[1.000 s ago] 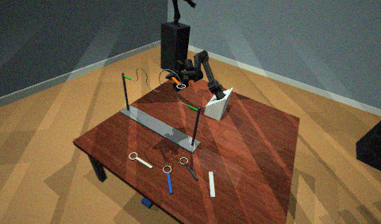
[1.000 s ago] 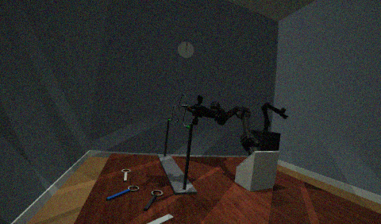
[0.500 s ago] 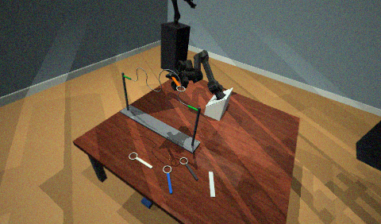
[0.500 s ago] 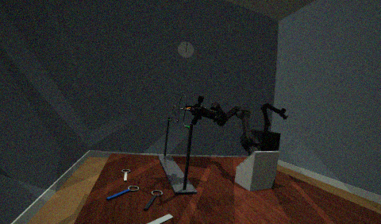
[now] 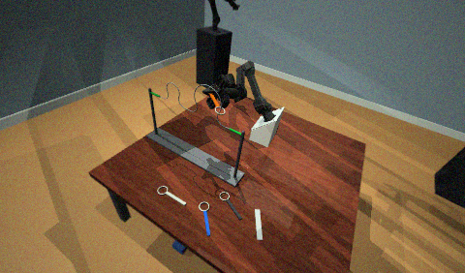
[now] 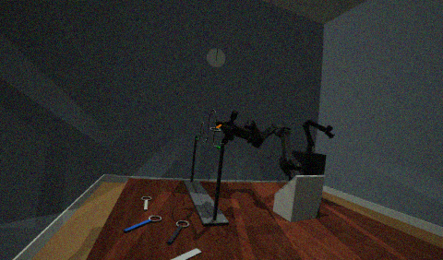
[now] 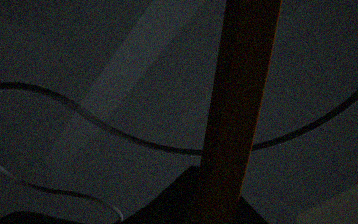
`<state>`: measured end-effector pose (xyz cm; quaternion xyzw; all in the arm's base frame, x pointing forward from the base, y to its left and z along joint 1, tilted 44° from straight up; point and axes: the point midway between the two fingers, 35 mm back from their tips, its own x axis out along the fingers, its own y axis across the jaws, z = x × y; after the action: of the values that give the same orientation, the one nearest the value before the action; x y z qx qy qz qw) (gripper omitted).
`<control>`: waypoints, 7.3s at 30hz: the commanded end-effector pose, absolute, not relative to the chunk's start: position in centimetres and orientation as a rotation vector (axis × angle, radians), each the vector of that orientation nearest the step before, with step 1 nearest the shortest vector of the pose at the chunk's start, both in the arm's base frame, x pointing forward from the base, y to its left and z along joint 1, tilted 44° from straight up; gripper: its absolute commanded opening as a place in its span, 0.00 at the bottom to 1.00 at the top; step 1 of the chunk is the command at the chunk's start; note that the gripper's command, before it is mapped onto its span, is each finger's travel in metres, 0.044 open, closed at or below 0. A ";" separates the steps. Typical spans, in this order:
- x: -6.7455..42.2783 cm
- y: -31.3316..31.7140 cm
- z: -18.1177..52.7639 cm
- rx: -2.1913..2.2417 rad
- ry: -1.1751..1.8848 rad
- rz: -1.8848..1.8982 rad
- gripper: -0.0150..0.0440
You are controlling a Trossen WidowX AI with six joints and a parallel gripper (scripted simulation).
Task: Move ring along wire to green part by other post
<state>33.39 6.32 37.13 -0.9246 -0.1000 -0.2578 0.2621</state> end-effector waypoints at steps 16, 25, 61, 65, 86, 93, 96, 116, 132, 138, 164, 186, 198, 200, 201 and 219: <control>33.7 5.0 36.7 -2.551 -0.296 -0.718 0.00; 34.1 3.2 35.7 -2.454 -0.253 -0.685 0.00; 36.6 -3.2 27.2 -1.821 -0.041 -0.432 0.00; 37.2 -3.7 25.8 -1.734 -0.041 -0.368 0.00; 37.7 -3.5 19.0 -1.337 0.068 -0.255 0.00; 37.7 -2.8 16.8 -1.202 0.102 -0.218 0.00; 37.7 -2.4 15.9 -1.148 0.115 -0.203 0.00; 37.4 0.7 11.5 -0.864 0.182 -0.127 0.00; 37.1 2.4 9.7 -0.795 0.196 -0.107 0.00; 37.0 2.9 9.3 -0.790 0.197 -0.106 0.00; 36.8 4.8 7.4 -0.787 0.197 -0.104 0.00; 37.0 3.8 6.2 -0.788 0.196 -0.104 0.00; 37.0 3.8 6.2 -0.788 0.196 -0.104 0.00; 37.0 3.8 6.2 -0.788 0.196 -0.104 0.00; 37.0 3.8 6.2 -0.788 0.196 -0.104 0.00; 37.0 3.8 6.3 -0.786 0.197 -0.108 0.40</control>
<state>37.00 3.78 6.31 -0.3823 0.0956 -0.0526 0.9176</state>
